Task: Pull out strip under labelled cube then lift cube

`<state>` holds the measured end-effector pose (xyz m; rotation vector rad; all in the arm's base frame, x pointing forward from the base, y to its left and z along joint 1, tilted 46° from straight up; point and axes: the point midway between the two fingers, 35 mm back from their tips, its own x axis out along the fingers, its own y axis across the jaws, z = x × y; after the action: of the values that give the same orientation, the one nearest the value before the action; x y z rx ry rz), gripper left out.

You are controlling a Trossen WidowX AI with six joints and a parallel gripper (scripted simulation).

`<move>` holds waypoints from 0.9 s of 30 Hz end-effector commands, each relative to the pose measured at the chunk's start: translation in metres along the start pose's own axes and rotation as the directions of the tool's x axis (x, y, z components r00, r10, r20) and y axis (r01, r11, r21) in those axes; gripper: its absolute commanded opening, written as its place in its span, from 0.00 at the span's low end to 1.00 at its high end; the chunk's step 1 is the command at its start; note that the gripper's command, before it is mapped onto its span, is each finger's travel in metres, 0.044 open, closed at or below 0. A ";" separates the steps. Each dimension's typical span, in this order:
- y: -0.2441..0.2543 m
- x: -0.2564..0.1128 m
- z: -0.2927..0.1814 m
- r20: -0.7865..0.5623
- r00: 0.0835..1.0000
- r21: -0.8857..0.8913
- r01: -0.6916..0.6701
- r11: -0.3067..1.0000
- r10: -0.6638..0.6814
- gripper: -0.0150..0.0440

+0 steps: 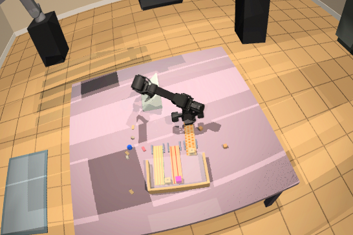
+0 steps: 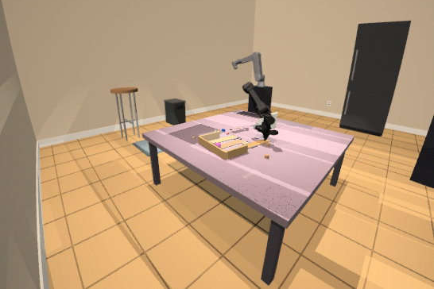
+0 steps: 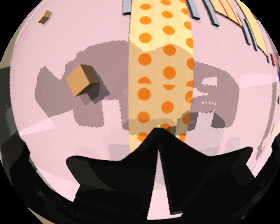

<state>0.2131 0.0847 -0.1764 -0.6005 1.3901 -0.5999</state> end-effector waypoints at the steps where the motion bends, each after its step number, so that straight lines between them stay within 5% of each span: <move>1: 0.001 -0.009 0.001 -0.008 1.000 -0.002 0.002 1.000 -0.002 0.25; 4: 0.001 -0.040 0.002 -0.029 1.000 -0.007 0.008 1.000 -0.008 0.25; 9: 0.001 -0.042 0.002 -0.030 0.999 -0.007 0.009 1.000 -0.009 0.25; 27: 0.002 -0.047 0.072 -0.028 1.000 0.059 0.012 0.998 -0.010 1.00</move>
<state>0.2692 0.1218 -0.1399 -0.5469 1.3921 -0.6558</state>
